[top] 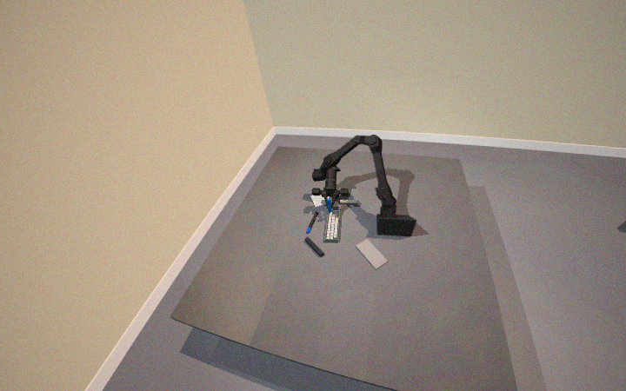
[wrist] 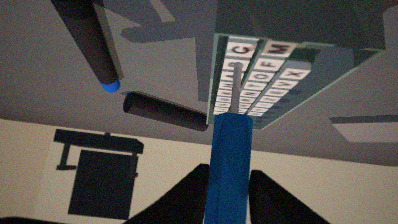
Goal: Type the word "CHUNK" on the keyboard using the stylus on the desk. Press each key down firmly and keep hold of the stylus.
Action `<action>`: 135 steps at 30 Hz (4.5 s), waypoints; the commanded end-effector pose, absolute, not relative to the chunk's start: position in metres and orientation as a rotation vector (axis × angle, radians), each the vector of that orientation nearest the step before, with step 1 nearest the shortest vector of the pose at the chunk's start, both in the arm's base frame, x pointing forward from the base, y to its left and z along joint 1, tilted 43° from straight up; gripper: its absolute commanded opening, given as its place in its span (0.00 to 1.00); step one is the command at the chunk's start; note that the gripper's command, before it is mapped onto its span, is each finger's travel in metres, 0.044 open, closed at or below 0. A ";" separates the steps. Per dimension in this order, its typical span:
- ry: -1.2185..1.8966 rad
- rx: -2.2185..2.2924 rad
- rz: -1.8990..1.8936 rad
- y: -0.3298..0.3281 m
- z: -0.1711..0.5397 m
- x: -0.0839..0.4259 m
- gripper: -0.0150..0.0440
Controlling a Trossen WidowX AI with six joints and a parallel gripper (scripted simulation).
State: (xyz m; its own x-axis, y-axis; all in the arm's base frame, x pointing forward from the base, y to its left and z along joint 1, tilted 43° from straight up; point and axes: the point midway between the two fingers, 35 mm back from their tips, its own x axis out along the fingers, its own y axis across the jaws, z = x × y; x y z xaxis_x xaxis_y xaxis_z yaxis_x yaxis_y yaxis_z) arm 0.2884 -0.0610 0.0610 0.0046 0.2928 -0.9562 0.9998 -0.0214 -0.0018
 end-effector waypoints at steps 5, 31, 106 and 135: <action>1.415 1.437 -1.066 -0.063 0.058 0.288 0.39; 1.415 1.437 -1.066 -0.068 0.054 0.288 0.39; 1.417 1.439 -1.063 -0.024 0.022 0.289 0.39; 1.417 1.439 -1.063 -0.020 0.026 0.290 0.39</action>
